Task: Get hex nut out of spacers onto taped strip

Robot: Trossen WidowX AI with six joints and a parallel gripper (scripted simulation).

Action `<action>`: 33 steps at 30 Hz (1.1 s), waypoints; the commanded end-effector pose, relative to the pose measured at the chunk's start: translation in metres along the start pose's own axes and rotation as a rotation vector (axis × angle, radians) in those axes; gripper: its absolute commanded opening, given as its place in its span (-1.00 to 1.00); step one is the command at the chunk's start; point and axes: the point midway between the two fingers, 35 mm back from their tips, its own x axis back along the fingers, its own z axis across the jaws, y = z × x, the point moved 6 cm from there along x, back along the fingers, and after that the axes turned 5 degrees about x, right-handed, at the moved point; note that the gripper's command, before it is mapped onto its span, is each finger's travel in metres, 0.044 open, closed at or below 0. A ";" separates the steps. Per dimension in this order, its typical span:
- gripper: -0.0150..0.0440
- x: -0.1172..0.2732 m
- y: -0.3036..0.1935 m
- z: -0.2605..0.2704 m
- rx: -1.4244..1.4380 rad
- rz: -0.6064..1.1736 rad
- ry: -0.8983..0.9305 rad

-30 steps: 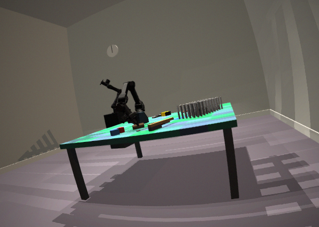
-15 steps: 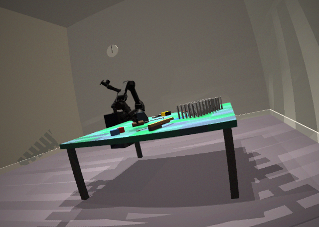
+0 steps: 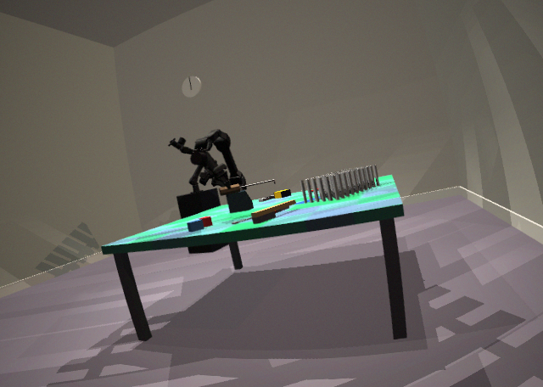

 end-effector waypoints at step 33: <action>-0.49 0.045 -0.114 0.024 0.747 -0.110 -0.103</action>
